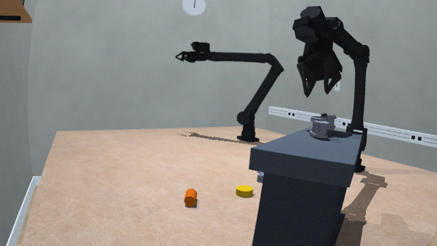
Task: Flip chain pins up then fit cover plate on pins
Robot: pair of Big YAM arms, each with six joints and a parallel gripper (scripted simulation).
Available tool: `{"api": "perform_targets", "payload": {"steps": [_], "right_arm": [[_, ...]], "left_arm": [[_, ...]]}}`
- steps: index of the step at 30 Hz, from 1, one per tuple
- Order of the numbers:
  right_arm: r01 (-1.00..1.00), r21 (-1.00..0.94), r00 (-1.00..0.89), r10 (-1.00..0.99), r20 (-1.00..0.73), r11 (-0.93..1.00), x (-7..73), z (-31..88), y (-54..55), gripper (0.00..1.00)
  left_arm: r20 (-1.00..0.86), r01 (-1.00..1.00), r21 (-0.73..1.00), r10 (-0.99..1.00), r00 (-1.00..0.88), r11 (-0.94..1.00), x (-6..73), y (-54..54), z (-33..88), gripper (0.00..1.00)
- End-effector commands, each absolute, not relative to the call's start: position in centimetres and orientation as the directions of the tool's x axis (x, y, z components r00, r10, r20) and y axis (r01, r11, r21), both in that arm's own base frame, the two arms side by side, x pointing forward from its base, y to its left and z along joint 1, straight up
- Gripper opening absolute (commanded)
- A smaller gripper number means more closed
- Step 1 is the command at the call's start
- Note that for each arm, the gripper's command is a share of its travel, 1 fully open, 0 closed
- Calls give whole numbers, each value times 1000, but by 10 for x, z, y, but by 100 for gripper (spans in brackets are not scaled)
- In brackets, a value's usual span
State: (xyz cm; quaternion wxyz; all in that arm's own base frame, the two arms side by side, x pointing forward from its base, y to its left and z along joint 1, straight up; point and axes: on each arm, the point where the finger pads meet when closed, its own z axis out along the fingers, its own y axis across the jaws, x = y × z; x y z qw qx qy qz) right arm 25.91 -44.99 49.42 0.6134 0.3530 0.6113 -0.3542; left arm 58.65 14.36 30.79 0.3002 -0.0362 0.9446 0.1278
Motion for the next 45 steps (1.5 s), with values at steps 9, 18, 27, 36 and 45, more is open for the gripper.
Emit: {"api": "perform_targets", "payload": {"steps": [9,18,27,36,45], "right_arm": [[863,0,34,-59,-998,505,264,538,-449,100],[863,0,34,-59,-998,505,264,538,-449,100],[863,0,34,-59,-998,505,264,538,-449,100],[863,0,34,-59,-998,505,264,538,-449,100],[863,0,34,-59,-998,505,264,538,-449,100]], "left_arm": [[-502,-375,22,-314,-805,927,616,171,328,53],[-455,-409,-17,-371,-809,912,625,170,324,53],[-419,-394,9,-354,-836,919,617,182,281,53],[-422,-385,6,-347,-838,923,618,172,274,53],[-470,-390,-7,-348,-811,921,612,168,294,53]]}}
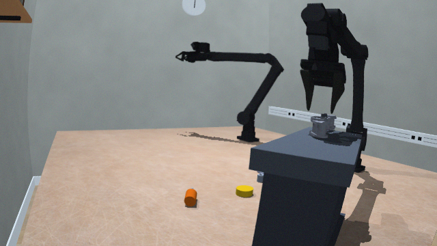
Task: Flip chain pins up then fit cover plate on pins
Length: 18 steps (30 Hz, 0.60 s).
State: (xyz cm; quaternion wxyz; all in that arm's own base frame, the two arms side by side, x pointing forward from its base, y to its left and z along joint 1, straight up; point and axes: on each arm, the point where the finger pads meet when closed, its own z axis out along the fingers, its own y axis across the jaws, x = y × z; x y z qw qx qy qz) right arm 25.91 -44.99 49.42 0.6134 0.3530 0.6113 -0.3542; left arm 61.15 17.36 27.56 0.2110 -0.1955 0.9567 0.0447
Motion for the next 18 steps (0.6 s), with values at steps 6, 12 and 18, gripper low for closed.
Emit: {"api": "perform_targets", "payload": {"steps": [6,12,18], "right_arm": [[863,0,34,-59,-998,505,264,538,-449,100],[863,0,34,-59,-998,505,264,538,-449,100],[863,0,34,-59,-998,505,264,538,-449,100]], "left_arm": [[-460,-394,-6,-352,-815,919,614,169,281,53],[-459,-394,-6,-353,-816,919,614,169,272,53],[-471,-394,-8,-351,-809,919,612,168,273,53]]}}
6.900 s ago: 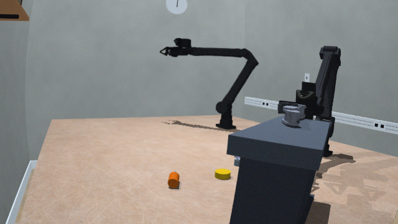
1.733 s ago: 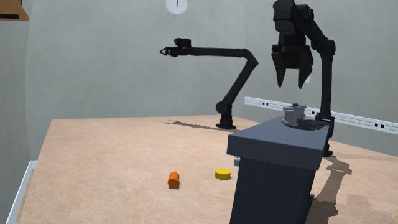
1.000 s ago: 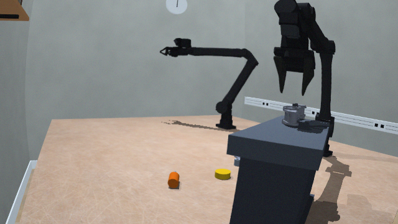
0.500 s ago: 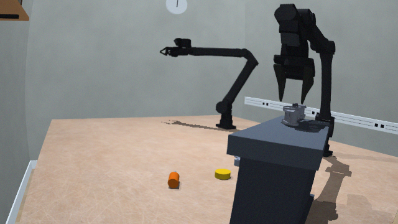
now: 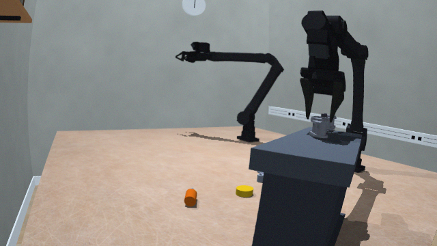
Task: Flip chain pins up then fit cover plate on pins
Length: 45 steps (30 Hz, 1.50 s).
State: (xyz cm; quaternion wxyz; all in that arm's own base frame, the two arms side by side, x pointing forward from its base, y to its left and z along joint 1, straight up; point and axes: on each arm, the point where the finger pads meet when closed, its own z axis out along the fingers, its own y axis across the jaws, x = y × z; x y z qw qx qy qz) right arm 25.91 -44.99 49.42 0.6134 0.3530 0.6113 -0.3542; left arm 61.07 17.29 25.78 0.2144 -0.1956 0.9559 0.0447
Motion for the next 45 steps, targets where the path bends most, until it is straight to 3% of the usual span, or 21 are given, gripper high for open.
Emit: {"api": "perform_targets", "payload": {"steps": [1,9,10,45], "right_arm": [[863,0,34,-59,-998,505,264,538,-449,100],[863,0,34,-59,-998,505,264,538,-449,100],[863,0,34,-59,-998,505,264,538,-449,100],[863,0,34,-59,-998,505,264,538,-449,100]], "left_arm": [[-469,-394,-8,-351,-810,919,613,169,270,53],[-457,-393,-6,-352,-817,919,614,168,260,53],[-464,-394,-7,-352,-813,919,615,168,260,23],[-467,-393,-3,-348,-813,920,632,184,275,23]]}}
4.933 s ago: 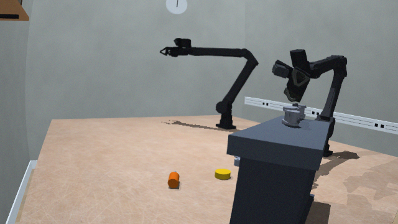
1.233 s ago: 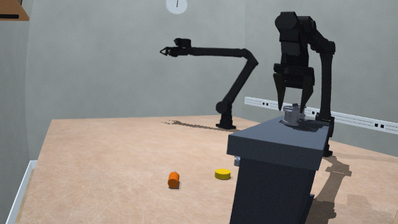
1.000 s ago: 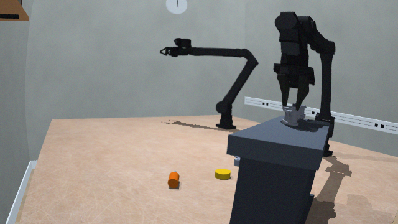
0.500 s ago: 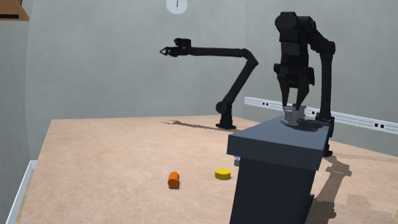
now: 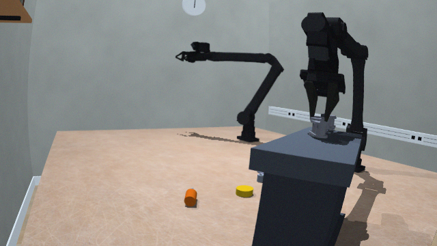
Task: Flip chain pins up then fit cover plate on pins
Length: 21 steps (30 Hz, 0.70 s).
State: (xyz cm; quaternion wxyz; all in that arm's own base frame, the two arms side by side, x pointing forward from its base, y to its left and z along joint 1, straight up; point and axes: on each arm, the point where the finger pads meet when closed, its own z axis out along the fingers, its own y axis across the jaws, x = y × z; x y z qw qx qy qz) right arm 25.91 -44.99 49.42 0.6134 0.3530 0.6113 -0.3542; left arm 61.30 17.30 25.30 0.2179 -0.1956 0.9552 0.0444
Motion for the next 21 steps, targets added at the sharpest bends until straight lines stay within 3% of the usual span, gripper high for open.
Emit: {"api": "perform_targets", "payload": {"steps": [1,21], "right_arm": [[863,0,34,-59,-998,505,264,538,-449,100],[863,0,34,-59,-998,505,264,538,-449,100]], "left_arm": [[-467,-392,-3,-348,-813,920,633,185,275,23],[-467,-393,-3,-349,-813,919,649,193,274,23]]}}
